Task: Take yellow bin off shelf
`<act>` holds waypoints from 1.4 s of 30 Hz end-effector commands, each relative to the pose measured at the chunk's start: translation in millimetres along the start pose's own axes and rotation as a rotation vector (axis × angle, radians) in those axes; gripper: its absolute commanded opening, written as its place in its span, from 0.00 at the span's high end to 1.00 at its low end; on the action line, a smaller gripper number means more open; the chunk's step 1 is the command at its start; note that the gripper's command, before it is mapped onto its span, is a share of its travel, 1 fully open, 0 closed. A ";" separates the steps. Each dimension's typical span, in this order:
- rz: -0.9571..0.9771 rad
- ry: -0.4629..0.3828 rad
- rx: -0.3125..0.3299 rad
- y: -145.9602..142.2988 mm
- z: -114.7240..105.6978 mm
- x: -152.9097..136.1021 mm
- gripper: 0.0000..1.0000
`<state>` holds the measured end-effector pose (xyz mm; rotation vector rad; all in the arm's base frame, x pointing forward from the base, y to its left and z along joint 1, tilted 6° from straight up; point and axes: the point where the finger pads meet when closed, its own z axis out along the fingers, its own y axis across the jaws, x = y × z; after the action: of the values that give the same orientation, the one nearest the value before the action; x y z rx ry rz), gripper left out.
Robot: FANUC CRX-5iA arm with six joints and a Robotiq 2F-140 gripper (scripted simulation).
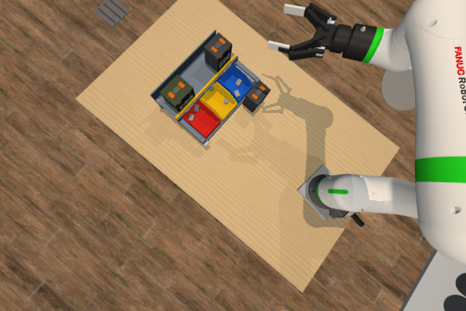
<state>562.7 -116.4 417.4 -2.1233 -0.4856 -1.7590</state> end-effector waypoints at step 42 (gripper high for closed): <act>0.000 0.000 0.000 -29.9 -90.1 -28.2 0.00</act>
<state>467.2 -132.4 406.5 -2.1236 -0.4860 -1.7581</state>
